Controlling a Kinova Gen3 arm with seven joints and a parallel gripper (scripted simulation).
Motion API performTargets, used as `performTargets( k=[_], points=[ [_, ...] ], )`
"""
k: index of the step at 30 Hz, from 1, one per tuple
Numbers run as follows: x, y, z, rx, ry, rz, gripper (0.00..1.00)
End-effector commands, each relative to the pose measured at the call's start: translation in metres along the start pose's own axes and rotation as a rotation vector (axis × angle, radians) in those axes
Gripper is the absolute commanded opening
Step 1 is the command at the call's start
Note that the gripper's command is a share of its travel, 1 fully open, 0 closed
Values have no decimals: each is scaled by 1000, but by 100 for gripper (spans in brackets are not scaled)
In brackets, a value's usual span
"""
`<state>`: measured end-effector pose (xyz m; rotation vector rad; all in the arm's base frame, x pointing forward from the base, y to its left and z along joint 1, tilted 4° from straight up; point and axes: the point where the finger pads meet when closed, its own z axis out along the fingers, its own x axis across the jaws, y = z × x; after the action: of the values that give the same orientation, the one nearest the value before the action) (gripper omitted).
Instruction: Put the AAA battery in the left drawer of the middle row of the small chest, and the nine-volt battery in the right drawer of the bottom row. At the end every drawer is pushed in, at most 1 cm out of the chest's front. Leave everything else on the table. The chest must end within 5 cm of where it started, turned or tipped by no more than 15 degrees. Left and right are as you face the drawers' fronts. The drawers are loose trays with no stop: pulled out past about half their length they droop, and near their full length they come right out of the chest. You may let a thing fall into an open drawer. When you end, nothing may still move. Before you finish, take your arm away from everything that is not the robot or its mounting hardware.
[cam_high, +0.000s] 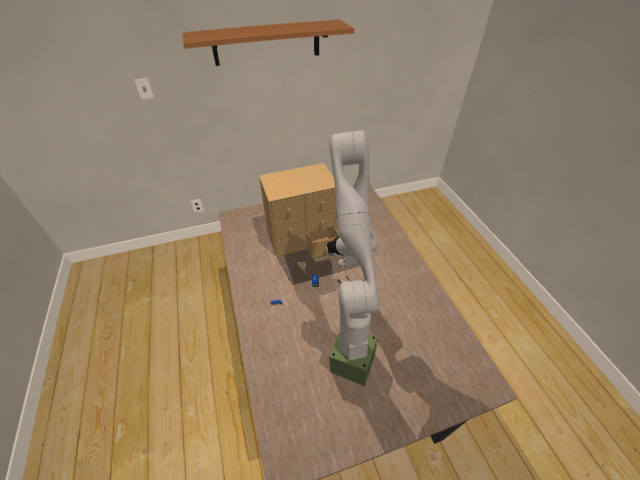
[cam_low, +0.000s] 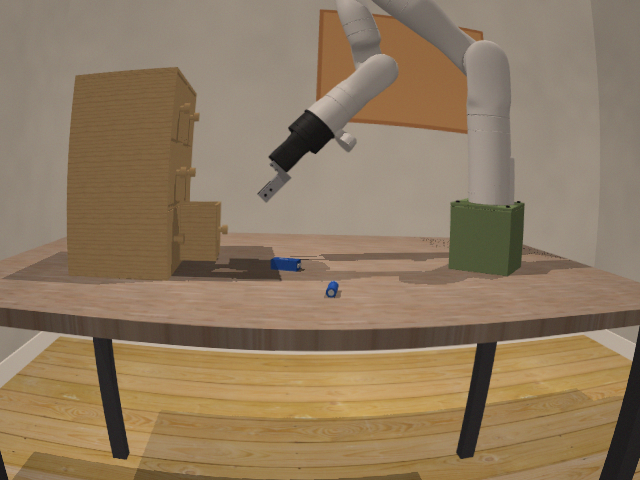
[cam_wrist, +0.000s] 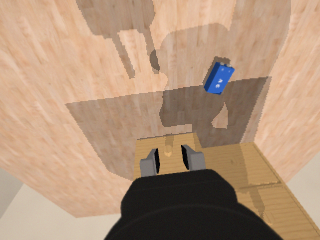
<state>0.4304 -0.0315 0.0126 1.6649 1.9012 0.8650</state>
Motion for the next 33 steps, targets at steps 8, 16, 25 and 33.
performTargets(
  k=[8,16,25,33],
  points=[
    [-1,3,-3,11,-3,0,67],
    [-1,3,-6,27,-4,1,67],
    [-1,4,-11,60,-4,1,67],
    [-1,4,-15,87,-5,2,67]
  ],
)
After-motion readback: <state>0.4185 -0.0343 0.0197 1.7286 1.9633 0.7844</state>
